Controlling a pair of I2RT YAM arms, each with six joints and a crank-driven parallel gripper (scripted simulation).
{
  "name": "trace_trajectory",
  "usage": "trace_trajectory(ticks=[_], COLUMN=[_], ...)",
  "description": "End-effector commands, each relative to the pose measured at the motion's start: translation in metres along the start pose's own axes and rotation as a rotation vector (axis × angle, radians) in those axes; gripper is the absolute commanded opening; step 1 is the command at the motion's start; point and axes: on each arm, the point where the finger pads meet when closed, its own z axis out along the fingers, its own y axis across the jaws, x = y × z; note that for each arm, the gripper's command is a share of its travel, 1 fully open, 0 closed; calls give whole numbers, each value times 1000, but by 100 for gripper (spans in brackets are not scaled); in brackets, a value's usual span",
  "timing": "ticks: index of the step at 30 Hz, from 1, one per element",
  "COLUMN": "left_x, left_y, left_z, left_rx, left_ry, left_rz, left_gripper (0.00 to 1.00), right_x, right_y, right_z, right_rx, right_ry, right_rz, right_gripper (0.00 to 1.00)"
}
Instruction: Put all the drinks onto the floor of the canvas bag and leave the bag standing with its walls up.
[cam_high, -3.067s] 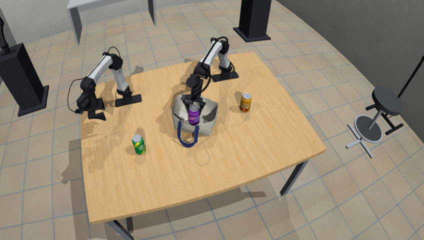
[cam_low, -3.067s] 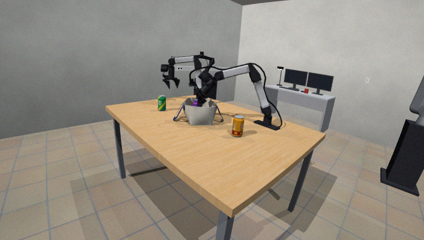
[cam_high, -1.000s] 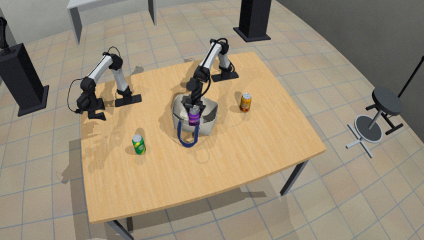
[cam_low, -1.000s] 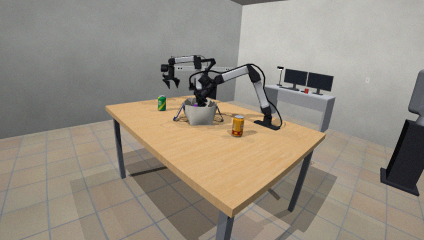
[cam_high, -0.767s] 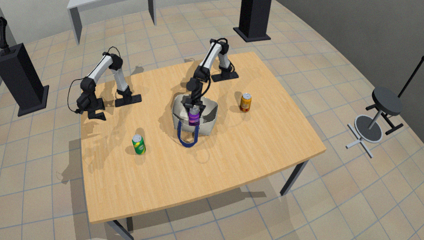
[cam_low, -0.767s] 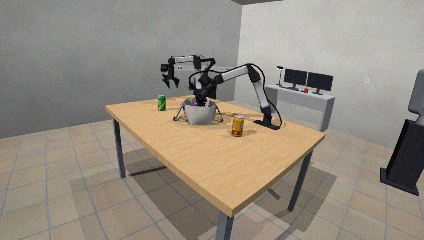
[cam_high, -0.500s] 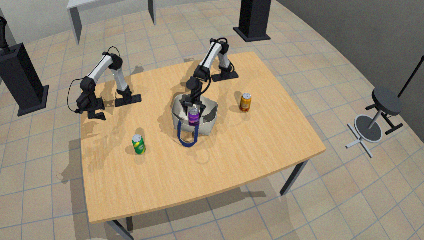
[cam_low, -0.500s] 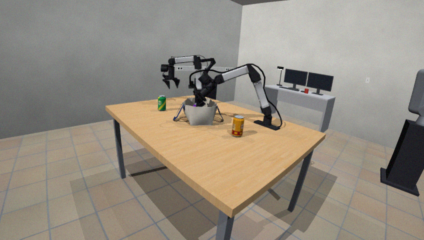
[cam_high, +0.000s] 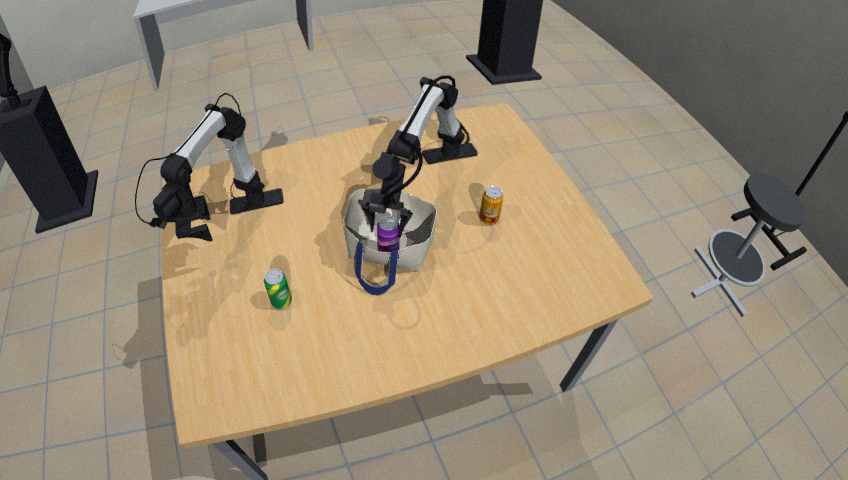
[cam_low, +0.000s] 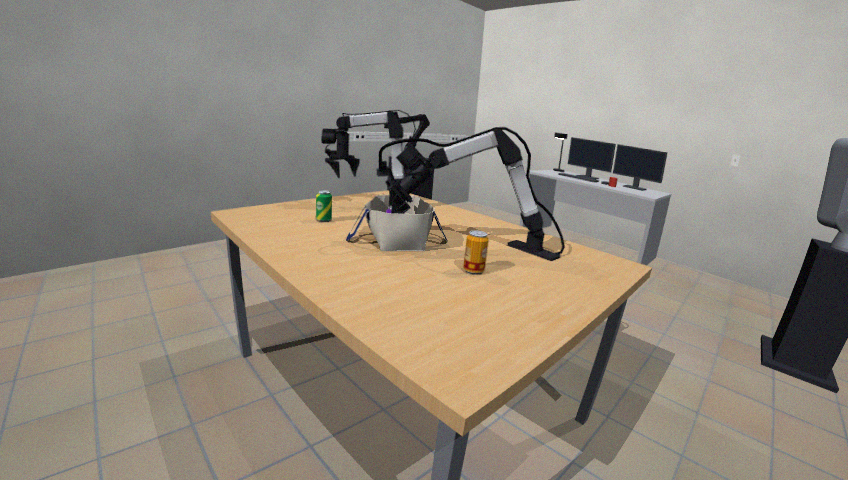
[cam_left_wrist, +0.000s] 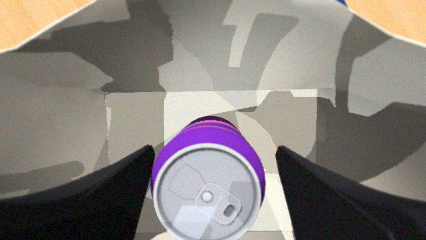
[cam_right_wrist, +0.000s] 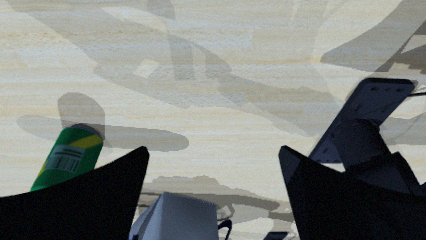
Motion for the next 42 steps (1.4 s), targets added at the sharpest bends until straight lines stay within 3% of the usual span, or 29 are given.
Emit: trace_trajectory(ticks=[1, 12, 13, 14, 26, 27, 32, 39, 42], left_x=[-44, -44, -29, -29, -59, -46, -63, -59, -76], left_y=[-7, -7, 0, 0, -5, -2, -2, -5, -7], left_z=[-8, -8, -28, -29, -50, -52, -69, -63, -70], left_rx=[15, 15, -1, -2, 7, -1, -3, -7, 4], left_ry=[-130, -130, -40, -34, -95, -24, -47, 11, -48], left_rz=[-11, -11, 6, 7, -19, -5, -19, -7, -17], left_gripper=[91, 91, 91, 91, 91, 91, 91, 91, 91], right_x=[-5, -5, -5, -5, -5, -5, -5, -5, -5], right_y=[4, 4, 4, 4, 4, 4, 4, 4, 4], right_z=[-14, -14, -14, -14, -14, -14, -14, -14, -14], right_rx=[-40, -40, -40, -40, -40, -40, -40, -40, -40], right_ry=[-64, -64, -64, -64, -64, -64, -64, -64, -64], right_rz=[0, 0, 0, 0, 0, 0, 0, 0, 0], right_gripper=[100, 100, 100, 100, 100, 100, 100, 100, 100])
